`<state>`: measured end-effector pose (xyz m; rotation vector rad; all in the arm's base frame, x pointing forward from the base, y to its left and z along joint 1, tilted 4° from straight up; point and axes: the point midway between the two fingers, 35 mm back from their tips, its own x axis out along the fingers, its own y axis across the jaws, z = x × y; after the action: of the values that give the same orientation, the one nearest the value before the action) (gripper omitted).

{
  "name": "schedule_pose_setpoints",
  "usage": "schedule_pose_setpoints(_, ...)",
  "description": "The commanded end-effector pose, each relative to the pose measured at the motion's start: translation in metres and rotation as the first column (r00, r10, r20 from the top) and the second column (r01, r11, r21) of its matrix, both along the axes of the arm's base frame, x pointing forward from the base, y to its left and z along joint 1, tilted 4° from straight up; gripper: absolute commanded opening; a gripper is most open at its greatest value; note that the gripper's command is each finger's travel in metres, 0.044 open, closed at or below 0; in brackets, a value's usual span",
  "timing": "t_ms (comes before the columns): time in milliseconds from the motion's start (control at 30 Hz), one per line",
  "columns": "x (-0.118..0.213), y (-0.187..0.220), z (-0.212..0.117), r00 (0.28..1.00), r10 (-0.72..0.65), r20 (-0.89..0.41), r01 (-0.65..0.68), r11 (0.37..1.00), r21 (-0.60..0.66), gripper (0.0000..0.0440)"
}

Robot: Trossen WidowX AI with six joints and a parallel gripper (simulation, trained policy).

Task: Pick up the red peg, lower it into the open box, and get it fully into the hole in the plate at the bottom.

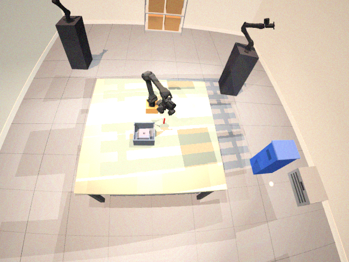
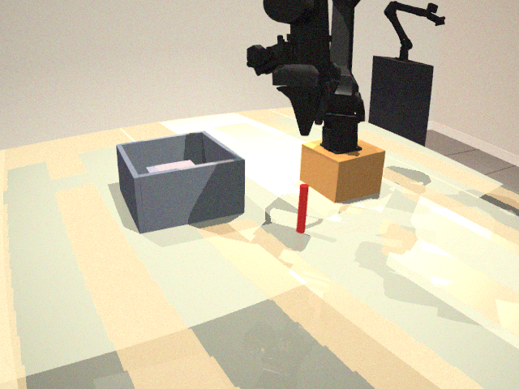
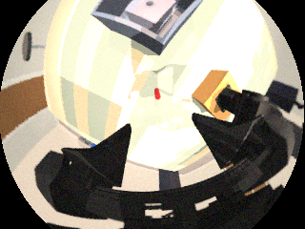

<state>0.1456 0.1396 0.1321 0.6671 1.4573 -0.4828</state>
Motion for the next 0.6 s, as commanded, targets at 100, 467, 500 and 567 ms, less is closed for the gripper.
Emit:
schedule_pose_setpoints(100, 0.006, -0.006, -0.020, 0.997, -0.005, -0.074, -0.001, 0.996, -0.092, 0.0440)
schedule_pose_setpoints(467, 0.014, -0.006, -0.048, 0.991, -0.002, -0.137, -0.021, 0.986, -0.168, 0.0440)
schedule_pose_setpoints(500, 0.015, -0.006, -0.050, 0.990, -0.001, -0.140, -0.023, 0.985, -0.173, 0.0440)
schedule_pose_setpoints(567, 0.016, -0.006, -0.054, 0.989, 0.000, -0.145, -0.026, 0.983, -0.181, 0.0440)
